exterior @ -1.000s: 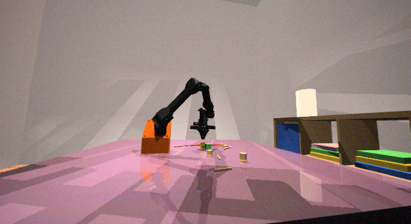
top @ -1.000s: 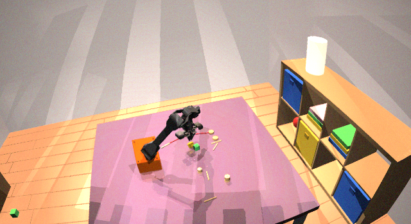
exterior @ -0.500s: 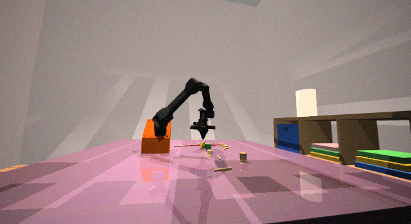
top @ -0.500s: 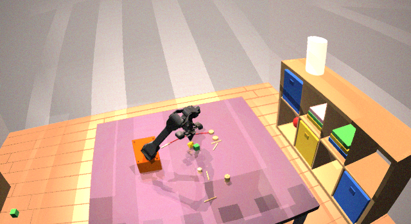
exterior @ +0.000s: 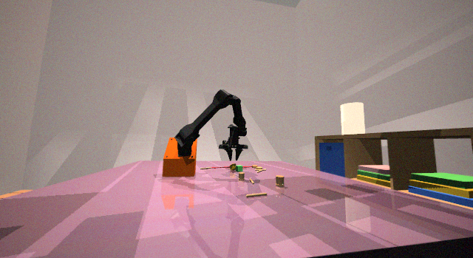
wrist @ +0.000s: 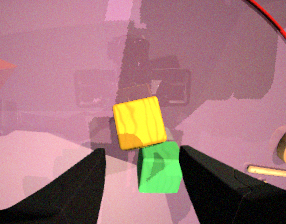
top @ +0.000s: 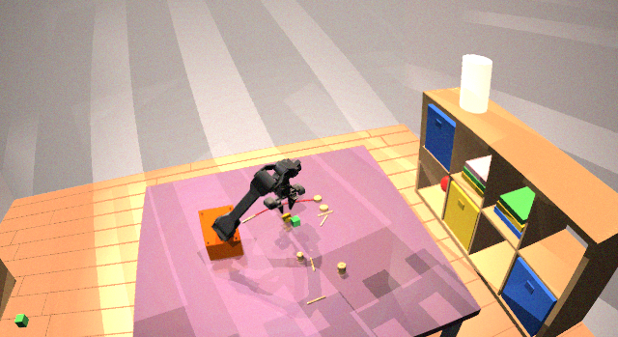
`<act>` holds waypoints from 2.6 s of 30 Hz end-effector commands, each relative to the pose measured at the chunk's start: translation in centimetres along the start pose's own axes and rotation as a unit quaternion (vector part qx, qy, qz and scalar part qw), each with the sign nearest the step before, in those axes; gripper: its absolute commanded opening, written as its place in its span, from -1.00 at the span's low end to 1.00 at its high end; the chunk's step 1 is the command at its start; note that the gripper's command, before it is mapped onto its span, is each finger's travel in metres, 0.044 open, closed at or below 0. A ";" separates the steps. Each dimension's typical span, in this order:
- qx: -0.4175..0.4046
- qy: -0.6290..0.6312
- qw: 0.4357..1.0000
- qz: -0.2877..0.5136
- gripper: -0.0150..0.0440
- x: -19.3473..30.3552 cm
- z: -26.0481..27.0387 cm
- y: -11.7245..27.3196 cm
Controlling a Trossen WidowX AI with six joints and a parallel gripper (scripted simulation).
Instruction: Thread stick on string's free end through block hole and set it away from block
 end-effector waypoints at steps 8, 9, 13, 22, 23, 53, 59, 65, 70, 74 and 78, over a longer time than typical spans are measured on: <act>0.000 -0.370 0.929 0.000 -0.47 1.5 0.9 0.0; 0.001 -0.416 0.909 0.001 -0.49 1.7 1.0 0.0; 0.001 -0.591 0.807 0.001 -0.49 2.5 1.5 0.1; 0.002 -0.795 0.607 0.001 -0.49 3.7 2.4 0.0; 0.002 -0.809 0.588 0.001 -0.49 3.8 2.4 0.0; 0.004 -0.995 0.102 0.001 -0.49 5.5 3.8 -0.1; 0.004 -0.995 0.102 0.001 -0.49 5.5 3.8 -0.1; 0.004 -0.995 0.102 0.001 -0.49 5.5 3.8 -0.1; 0.004 -0.995 0.102 0.001 -0.49 5.5 3.8 -0.3; 0.004 -0.995 0.102 0.001 -0.49 5.5 3.8 -1.0; 0.004 -0.995 0.102 0.001 -0.49 5.5 3.7 -1.7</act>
Point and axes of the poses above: the point midway between the two fingers, 35 mm back from their tips, its own y axis back along the fingers, its own z axis across the jaws, x = y × z, the point moved 10 cm from there along y, back along the fingers, and after that the axes turned 1 degree about y, right-handed, at the moved point
